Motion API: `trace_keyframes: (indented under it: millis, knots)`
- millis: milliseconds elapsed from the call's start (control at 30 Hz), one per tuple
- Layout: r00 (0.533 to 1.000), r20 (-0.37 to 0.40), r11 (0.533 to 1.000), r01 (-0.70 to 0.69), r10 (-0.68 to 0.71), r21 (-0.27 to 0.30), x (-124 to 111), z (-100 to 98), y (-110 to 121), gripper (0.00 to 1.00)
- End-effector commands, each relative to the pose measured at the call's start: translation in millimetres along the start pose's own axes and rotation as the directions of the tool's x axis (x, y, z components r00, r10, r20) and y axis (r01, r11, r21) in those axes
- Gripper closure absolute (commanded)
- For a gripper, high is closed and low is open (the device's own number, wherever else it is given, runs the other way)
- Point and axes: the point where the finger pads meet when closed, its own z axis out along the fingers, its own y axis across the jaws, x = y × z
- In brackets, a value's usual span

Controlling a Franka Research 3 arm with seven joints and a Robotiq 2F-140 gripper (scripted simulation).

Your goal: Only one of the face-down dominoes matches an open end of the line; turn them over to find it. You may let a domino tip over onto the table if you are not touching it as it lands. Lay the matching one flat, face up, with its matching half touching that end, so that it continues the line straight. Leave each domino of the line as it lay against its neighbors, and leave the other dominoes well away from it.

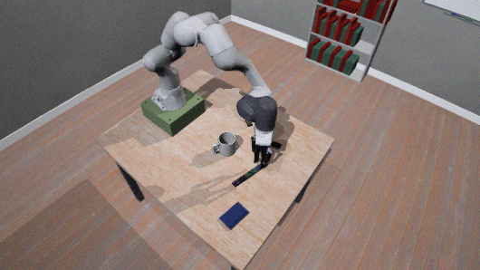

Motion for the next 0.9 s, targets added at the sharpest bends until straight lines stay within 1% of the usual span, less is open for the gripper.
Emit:
trace_keyframes:
  millis: [0, 467, 667, 867]
  knots:
    - [1.0, 0.0, 1.0, 0.0, 0.0, 0.0, 0, -0.1, 0, 0.66]
    - [1.0, 0.0, 1.0, 0.0, 0.0, 0.0, 0, -7.8, 0, 0.66]
    - [1.0, 0.0, 1.0, 0.0, 0.0, 0.0, 0, -19.9, 0, 0.66]
    - [1.0, 0.0, 1.0, 0.0, 0.0, 0.0, 0, -36.6, 0, 0.66]
